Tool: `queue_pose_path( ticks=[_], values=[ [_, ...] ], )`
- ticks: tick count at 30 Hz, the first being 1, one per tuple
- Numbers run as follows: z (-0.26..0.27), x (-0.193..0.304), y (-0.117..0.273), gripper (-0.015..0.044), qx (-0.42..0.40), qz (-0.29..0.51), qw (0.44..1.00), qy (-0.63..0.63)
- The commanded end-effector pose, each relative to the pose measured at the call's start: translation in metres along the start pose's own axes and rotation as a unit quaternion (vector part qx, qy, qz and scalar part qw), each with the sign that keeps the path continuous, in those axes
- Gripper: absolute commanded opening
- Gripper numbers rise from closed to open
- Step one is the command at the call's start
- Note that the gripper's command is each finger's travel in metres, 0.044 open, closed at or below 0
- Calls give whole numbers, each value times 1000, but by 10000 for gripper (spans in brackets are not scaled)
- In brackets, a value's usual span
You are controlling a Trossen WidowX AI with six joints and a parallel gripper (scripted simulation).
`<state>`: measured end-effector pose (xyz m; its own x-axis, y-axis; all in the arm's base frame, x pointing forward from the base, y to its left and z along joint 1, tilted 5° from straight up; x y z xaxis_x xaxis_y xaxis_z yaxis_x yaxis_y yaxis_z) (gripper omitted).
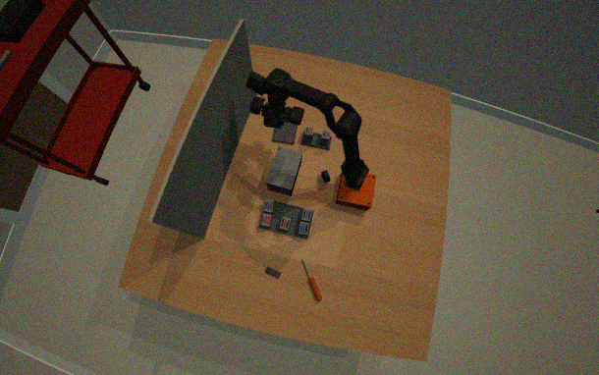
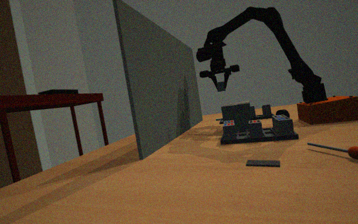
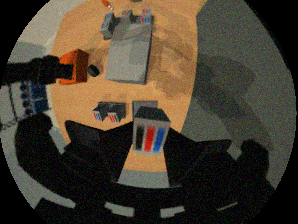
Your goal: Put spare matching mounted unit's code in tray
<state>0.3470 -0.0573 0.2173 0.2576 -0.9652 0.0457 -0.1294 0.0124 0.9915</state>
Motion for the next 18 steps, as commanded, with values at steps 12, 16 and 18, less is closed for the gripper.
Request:
queue_pose_path(
  ticks=[12,16,18],
  values=[
    [16,56,-1,0,-9,0,1000,20],
    [16,57,-4,0,-9,0,1000,20],
    [15,57,-6,0,-8,0,1000,20]
  ],
)
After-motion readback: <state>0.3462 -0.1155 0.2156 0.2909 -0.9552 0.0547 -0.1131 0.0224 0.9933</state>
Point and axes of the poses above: the point midway between the two fingers, 35 mm back from their tips, its own y axis back along the fingers, its own z axis across the jaws, x = y × z, the point moved 4 cm from there along y, back along the fingers, and after that the axes turned 6 degrees about y, right-handed, at the moved point
